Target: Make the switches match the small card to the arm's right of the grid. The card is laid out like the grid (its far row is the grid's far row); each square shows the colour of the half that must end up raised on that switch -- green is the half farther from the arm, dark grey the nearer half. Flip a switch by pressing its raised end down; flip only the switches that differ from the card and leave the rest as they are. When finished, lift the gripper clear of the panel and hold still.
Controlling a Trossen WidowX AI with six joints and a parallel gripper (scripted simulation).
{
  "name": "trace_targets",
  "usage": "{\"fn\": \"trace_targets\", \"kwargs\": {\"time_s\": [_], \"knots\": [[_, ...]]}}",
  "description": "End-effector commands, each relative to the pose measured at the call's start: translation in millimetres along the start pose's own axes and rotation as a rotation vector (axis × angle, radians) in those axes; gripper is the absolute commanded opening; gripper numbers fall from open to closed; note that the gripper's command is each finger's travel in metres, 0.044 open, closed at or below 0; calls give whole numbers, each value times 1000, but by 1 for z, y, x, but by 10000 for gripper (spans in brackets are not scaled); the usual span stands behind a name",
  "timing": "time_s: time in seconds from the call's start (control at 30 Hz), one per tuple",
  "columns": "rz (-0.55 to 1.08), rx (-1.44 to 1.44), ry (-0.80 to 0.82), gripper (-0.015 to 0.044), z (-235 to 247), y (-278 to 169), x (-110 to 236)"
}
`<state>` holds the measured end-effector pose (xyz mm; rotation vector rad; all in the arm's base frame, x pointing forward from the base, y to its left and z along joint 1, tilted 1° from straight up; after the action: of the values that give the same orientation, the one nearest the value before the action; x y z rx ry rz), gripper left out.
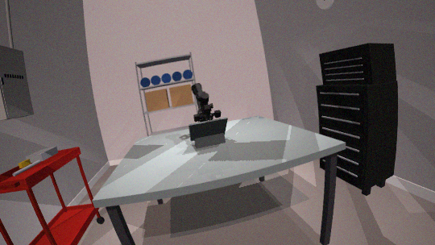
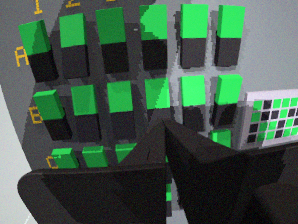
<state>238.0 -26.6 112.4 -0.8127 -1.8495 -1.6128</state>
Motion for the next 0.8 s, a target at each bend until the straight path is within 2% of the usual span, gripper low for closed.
{"fn": "trace_targets", "kwargs": {"time_s": [0.0,0.77], "knots": [[0,6,5,0,1,0,-1],[0,6,5,0,1,0,-4]]}}
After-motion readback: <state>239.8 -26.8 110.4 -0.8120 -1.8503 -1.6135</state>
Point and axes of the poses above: the point midway between the two fingers, 35 mm back from their tips, its own x axis back along the fingers, its own z axis across the jaws, y = z × x, the point moved 3 cm from there along x, back along the fingers, and after that the axes turned 12 degrees about x, right-handed, at the moved point
